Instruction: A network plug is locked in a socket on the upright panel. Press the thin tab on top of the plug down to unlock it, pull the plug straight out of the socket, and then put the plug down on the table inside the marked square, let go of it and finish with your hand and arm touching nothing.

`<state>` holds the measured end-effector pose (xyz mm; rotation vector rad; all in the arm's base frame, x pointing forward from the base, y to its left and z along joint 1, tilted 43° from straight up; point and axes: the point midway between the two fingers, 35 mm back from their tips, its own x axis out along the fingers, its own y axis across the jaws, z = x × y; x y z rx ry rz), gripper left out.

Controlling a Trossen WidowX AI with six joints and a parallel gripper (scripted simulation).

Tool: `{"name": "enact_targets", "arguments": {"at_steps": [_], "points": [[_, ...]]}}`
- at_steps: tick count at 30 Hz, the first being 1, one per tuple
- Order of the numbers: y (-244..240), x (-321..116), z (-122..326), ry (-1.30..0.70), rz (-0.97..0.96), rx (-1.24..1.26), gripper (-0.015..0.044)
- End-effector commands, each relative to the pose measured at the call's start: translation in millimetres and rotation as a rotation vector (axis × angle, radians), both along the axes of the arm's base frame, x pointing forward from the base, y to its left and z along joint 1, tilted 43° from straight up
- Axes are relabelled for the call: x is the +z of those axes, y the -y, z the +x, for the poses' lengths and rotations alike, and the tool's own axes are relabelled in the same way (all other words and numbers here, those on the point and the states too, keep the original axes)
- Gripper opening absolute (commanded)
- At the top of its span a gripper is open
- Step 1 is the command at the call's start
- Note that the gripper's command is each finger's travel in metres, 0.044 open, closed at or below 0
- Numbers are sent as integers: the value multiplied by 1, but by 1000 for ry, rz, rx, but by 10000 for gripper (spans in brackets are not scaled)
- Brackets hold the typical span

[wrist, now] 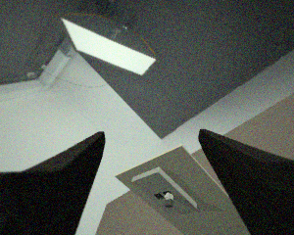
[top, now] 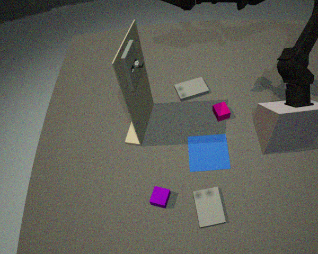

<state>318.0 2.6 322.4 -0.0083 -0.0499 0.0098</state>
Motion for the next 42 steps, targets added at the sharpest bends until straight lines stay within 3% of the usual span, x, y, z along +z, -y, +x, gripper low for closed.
{"name": "enact_targets", "arguments": {"at_steps": [1,10,24,42], "points": [[0,-1,1,0,4,0,374],[4,-41,25,-5,183,-19,156],[11,-112,39,-3,483,-52,156],[20,-180,17,15,836,-91,156]]}}
